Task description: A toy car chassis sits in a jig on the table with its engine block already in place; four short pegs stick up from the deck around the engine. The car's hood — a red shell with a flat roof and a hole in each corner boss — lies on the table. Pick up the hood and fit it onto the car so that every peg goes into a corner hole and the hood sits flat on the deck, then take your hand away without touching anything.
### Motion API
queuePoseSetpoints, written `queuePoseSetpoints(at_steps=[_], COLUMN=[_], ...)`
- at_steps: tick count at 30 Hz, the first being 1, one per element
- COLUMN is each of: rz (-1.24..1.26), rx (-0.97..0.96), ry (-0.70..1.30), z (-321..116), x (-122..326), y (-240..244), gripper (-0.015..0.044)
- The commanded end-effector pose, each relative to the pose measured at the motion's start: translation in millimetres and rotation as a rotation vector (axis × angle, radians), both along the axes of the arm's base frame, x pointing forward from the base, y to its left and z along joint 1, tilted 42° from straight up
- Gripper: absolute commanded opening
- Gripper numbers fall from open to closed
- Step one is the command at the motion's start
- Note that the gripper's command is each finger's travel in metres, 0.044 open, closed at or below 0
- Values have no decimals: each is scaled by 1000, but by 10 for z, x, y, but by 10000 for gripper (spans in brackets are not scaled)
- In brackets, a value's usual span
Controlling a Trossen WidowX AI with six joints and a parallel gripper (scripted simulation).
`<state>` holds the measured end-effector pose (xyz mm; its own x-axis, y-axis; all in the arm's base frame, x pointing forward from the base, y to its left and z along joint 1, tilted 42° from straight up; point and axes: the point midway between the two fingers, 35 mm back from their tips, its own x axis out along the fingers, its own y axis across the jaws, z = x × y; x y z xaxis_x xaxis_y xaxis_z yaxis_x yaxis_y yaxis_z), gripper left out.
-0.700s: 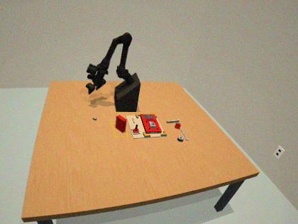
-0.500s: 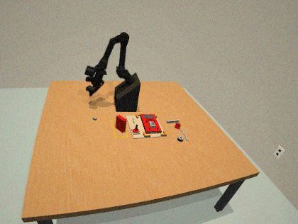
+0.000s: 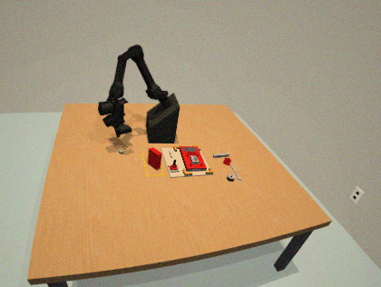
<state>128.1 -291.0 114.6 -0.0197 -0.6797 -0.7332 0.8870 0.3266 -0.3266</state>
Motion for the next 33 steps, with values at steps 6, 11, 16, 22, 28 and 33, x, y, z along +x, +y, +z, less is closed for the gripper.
queuePoseSetpoints(at_steps=[6,11,16,22,28,33], rz=[488,716,999,1240,1240,1240], rx=[85,95,78,33,33,33], ry=[355,572,861,1130,1130,1131], z=[-164,-246,-361,-477,-485,-614], x=[998,1422,1910,2284,2285,2289], y=[337,591,1010,1476,1469,1352], gripper=[0,0,0,0,0,0])
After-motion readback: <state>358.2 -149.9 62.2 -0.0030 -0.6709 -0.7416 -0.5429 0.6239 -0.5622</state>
